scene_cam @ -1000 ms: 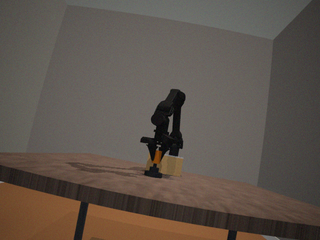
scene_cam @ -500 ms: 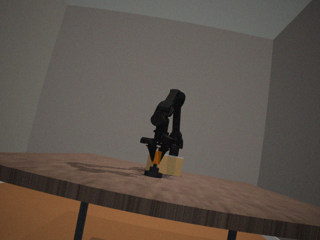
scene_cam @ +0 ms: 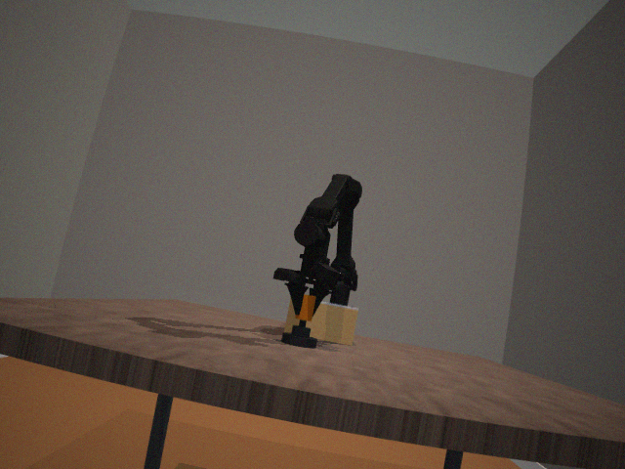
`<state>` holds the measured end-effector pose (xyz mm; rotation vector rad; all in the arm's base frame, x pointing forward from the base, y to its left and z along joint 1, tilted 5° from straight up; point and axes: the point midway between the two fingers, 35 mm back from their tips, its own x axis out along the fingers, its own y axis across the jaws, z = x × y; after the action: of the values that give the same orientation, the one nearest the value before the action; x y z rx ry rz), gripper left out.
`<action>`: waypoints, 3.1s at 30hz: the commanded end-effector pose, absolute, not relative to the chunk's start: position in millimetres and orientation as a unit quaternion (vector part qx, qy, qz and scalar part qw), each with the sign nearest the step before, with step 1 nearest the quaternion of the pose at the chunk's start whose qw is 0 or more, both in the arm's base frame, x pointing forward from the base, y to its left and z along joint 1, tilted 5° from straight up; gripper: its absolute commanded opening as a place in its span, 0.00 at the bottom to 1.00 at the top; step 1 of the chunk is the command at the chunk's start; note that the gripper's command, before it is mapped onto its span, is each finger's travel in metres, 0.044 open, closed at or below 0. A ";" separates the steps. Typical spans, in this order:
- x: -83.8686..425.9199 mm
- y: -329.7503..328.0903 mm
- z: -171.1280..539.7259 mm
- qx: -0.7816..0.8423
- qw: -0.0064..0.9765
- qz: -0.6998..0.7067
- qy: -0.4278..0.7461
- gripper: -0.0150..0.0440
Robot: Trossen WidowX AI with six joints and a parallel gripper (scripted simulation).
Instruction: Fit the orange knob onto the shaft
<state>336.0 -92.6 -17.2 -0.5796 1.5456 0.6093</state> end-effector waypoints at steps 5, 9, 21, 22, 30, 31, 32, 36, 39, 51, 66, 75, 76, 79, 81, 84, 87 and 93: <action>336.4 -92.9 -12.4 -0.285 0.627 0.295 0.663 0.25; 334.1 -92.3 -11.2 -0.323 0.608 0.335 0.643 0.25; 334.4 -92.6 -17.7 -0.323 0.608 0.335 0.643 0.25; 334.1 -92.6 -17.9 -0.323 0.608 0.335 0.643 0.25; 332.4 -92.1 -18.1 -0.323 0.608 0.335 0.643 0.25; 332.4 -92.1 -18.1 -0.323 0.608 0.335 0.643 0.25; 332.4 -92.1 -18.1 -0.323 0.608 0.335 0.643 0.25; 333.0 -92.1 -14.7 -0.323 0.608 0.335 0.643 0.25; 333.0 -92.1 -12.9 -0.323 0.608 0.335 0.643 0.25; 335.0 -92.5 -11.5 -0.385 0.571 0.401 0.605 0.25; 339.5 -93.8 -17.5 -0.385 0.571 0.400 0.605 0.25; 338.9 -93.7 -13.4 -0.385 0.571 0.400 0.605 0.25; 338.9 -93.7 -13.3 -0.387 0.569 0.403 0.603 0.25; 338.7 -93.6 -12.6 -0.409 0.554 0.426 0.587 0.25; 338.2 -93.5 -11.8 -0.431 0.537 0.450 0.569 0.25; 336.9 -93.2 -11.3 -0.442 0.528 0.462 0.560 0.25; 336.3 -93.0 -11.5 -0.442 0.528 0.462 0.560 0.25; 335.0 -92.8 -16.6 -0.442 0.528 0.462 0.560 0.25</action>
<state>335.1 -92.3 -15.8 -1.0468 1.3412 1.1026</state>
